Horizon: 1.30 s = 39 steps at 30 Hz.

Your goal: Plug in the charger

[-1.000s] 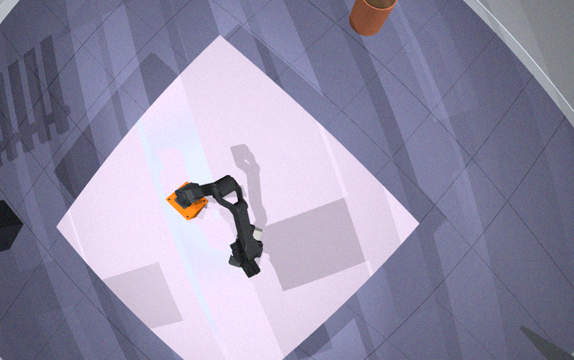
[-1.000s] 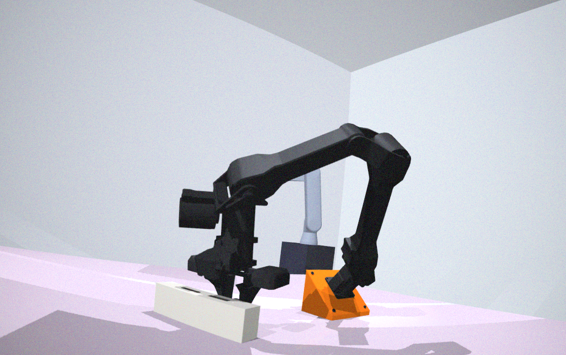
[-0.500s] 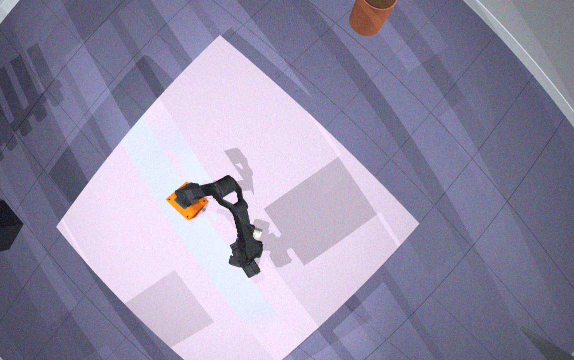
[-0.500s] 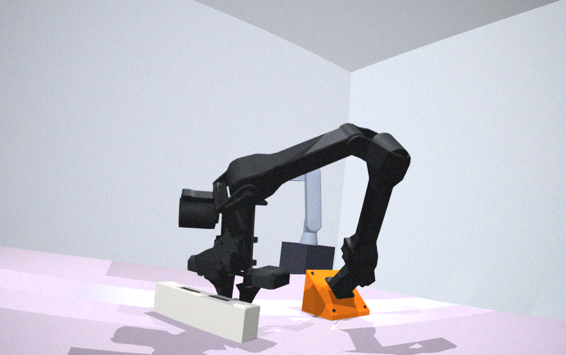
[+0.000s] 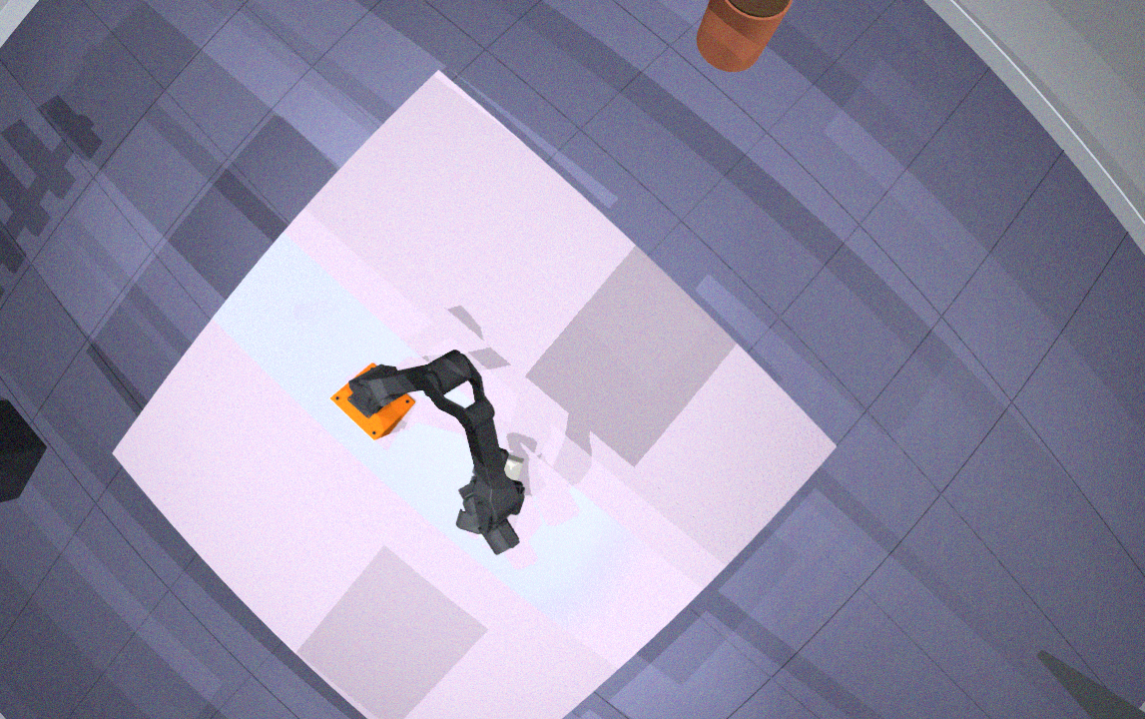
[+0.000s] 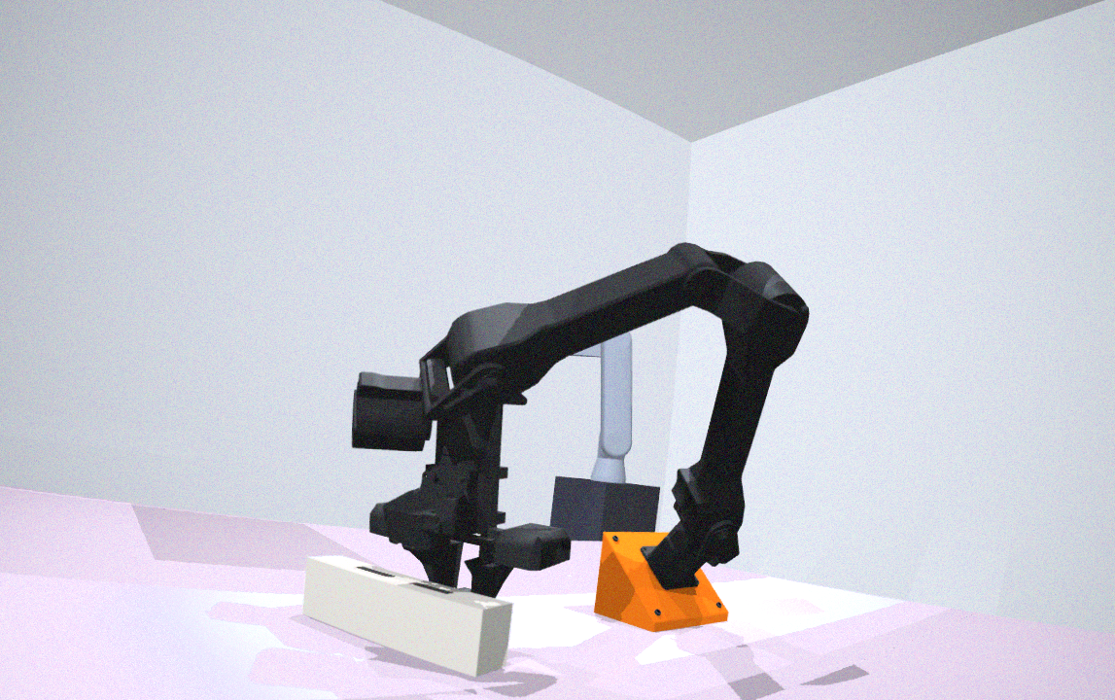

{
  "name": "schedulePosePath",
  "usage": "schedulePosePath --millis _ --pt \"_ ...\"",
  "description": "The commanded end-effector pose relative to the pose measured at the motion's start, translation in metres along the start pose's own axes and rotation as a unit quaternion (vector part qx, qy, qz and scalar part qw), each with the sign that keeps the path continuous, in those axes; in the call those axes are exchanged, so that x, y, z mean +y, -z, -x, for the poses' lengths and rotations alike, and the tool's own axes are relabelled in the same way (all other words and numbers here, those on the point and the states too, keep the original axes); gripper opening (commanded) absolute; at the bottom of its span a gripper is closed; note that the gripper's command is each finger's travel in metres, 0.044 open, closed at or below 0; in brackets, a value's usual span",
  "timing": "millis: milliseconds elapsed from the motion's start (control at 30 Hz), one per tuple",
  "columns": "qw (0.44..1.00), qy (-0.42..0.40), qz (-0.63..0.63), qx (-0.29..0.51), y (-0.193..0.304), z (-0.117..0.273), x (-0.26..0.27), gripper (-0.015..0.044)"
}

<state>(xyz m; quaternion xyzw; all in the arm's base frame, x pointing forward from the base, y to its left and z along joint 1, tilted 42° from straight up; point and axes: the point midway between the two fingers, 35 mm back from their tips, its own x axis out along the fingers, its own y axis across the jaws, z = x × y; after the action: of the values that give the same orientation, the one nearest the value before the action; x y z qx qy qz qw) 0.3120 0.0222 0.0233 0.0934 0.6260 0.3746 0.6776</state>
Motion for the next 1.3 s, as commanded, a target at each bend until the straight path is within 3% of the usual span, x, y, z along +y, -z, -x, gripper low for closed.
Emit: schedulePosePath --millis 0,1267 --pt "1.000 -0.001 0.008 -0.015 -0.0076 0.0031 0.0010 0.0000" --pt "1.000 -0.001 0.008 -0.015 -0.0081 -0.0019 0.0008 0.0000"
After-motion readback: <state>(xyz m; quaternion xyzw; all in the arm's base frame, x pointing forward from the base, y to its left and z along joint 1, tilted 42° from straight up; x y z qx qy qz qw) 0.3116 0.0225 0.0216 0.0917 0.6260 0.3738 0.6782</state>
